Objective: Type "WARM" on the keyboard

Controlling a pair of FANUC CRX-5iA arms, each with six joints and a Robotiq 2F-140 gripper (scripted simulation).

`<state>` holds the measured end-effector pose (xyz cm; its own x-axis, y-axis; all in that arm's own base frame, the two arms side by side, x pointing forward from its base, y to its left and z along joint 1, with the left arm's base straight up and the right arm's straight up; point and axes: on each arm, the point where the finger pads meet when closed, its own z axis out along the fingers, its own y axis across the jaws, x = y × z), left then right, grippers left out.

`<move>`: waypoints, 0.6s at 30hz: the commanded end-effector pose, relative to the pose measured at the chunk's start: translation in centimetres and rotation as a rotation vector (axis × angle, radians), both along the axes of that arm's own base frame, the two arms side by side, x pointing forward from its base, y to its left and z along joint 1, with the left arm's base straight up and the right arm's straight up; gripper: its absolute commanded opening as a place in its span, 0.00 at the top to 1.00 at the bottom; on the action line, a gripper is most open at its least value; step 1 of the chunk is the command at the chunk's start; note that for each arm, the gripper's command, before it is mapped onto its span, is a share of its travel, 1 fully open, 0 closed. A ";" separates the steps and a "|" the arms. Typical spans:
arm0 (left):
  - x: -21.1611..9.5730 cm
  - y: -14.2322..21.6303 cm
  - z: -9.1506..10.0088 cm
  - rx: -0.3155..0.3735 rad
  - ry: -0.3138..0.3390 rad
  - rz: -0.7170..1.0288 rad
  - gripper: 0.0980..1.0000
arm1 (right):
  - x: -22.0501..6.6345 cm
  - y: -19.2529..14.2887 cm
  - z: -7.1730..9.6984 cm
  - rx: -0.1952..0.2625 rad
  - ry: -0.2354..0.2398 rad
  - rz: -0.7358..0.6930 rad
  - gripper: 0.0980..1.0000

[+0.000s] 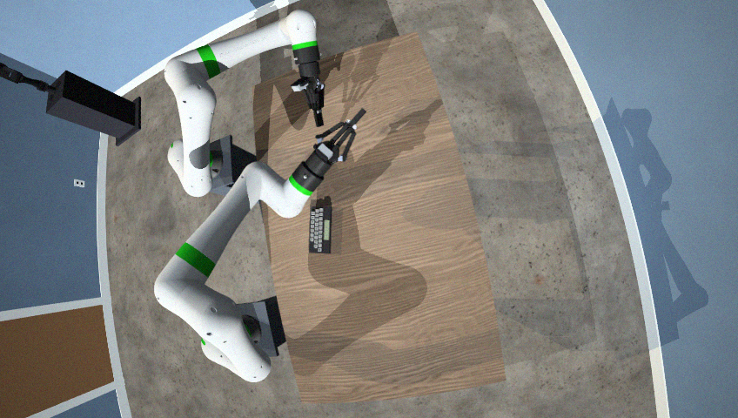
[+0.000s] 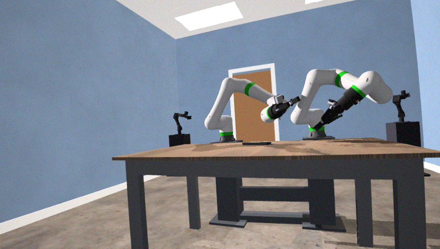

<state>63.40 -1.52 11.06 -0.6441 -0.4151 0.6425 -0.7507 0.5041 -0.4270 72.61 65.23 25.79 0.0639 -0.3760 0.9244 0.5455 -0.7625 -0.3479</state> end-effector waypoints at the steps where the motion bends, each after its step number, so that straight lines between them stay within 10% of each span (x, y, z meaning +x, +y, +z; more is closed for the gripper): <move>1: 0.2 0.0 0.8 -0.001 -0.007 0.002 1.00 | 0.0 0.0 1.2 0.007 -0.016 -0.001 1.00; 17: 0.2 0.0 0.8 -0.001 -0.007 0.002 1.00 | 0.0 0.0 1.2 0.007 -0.016 -0.001 1.00; 18: 0.2 0.0 0.8 -0.001 -0.007 0.002 0.00 | 0.0 0.0 1.2 0.007 -0.016 -0.001 1.00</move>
<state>63.40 -1.52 11.06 -0.6441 -0.4151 0.6425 -0.7507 0.5041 -0.4270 72.61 65.23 25.79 0.0639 -0.3760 0.9244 0.5455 -0.7625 -0.3479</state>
